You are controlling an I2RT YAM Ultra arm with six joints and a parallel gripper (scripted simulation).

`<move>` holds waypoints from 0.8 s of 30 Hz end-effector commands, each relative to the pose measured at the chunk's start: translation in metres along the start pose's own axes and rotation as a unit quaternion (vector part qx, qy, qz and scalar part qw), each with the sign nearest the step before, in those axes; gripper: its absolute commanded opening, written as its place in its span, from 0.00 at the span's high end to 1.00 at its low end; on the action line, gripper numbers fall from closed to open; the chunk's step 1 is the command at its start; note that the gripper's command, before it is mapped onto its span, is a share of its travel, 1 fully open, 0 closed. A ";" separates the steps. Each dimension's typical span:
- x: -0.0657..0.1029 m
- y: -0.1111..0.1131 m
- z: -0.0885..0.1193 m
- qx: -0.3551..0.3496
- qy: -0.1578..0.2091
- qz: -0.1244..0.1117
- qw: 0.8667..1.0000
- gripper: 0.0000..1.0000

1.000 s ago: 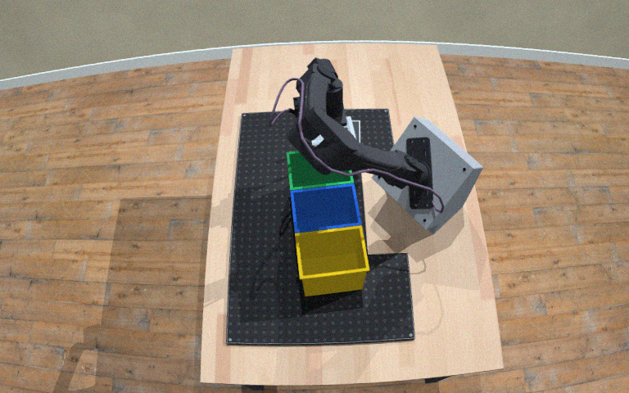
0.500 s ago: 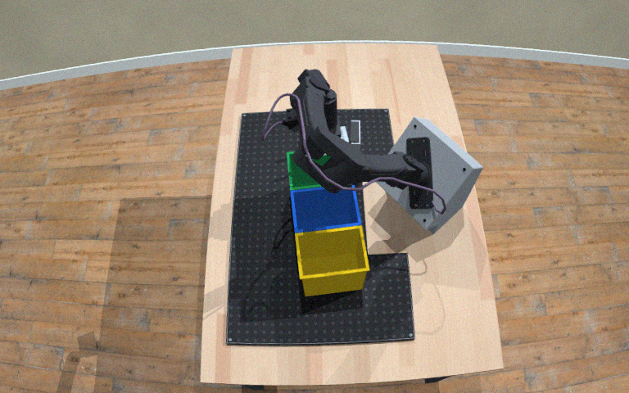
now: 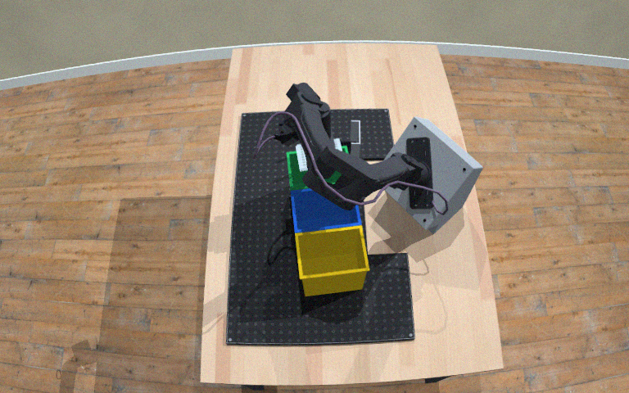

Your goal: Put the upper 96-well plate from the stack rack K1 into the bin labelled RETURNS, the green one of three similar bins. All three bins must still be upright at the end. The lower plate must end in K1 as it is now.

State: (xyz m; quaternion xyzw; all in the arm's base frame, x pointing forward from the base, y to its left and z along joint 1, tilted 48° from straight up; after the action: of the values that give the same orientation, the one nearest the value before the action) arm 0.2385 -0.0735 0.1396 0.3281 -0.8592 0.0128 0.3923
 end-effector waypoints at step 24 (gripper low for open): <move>0.009 0.010 -0.011 -0.025 -0.013 0.009 1.000 1.00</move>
State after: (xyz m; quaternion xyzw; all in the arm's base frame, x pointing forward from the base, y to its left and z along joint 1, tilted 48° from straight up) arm 0.2363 -0.0619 0.1507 0.3181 -0.8616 -0.0035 0.3955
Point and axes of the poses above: the point where the finger pads meet when closed, its own x axis back along the fingers, its own y axis across the jaws, z = x × y, the point moved 1 cm from there along x, back along the fingers, and after that the axes turned 13 degrees about x, right-handed, at the moved point
